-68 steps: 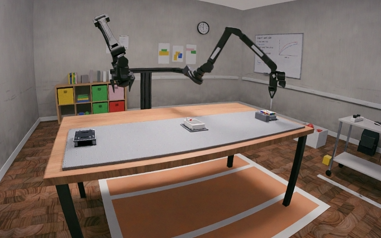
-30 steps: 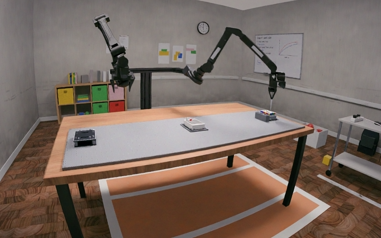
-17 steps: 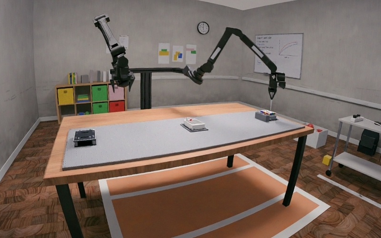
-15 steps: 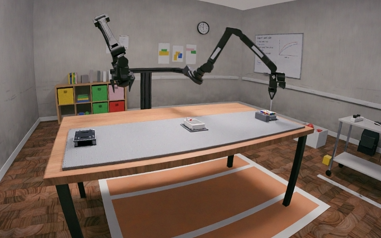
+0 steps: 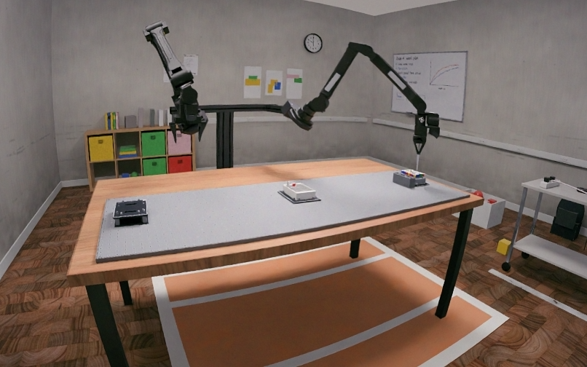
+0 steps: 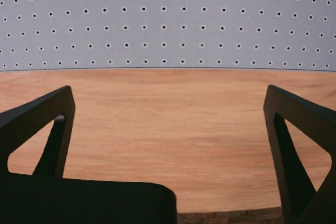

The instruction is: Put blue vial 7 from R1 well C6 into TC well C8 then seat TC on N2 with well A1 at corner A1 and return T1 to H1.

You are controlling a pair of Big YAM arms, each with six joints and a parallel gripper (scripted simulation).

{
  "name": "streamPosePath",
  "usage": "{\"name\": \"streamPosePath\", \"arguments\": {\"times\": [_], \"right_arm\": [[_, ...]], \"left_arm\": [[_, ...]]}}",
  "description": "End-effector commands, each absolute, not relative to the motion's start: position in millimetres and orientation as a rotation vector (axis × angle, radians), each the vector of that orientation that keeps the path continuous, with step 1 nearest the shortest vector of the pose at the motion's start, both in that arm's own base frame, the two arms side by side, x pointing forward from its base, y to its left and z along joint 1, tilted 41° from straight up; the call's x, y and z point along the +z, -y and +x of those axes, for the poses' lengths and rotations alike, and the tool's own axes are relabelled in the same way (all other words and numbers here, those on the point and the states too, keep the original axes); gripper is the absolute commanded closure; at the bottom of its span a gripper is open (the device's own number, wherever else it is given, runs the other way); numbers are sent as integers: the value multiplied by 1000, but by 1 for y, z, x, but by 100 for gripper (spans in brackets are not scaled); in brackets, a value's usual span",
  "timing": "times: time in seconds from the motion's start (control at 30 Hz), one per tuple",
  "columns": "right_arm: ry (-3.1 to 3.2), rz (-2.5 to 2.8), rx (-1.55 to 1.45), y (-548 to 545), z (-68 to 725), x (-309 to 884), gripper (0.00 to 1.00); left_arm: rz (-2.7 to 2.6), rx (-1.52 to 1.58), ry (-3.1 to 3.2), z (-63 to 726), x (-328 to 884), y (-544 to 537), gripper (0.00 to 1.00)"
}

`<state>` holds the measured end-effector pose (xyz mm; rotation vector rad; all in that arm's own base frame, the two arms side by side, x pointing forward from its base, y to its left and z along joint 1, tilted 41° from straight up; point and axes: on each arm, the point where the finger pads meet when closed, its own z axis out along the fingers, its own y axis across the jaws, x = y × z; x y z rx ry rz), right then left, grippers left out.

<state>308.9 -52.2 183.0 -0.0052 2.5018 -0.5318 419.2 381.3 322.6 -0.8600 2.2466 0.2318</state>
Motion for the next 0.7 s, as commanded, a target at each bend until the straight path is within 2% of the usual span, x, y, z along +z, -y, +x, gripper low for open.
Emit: {"name": "streamPosePath", "arguments": {"times": [0.0,0.67], "right_arm": [[-2478,6,-523,51,314,193,0],[-2478,6,-523,51,314,193,0]], "left_arm": [[-853,222,-2251,435,315,-383,90],[-857,218,-2260,436,307,-383,89]]}}
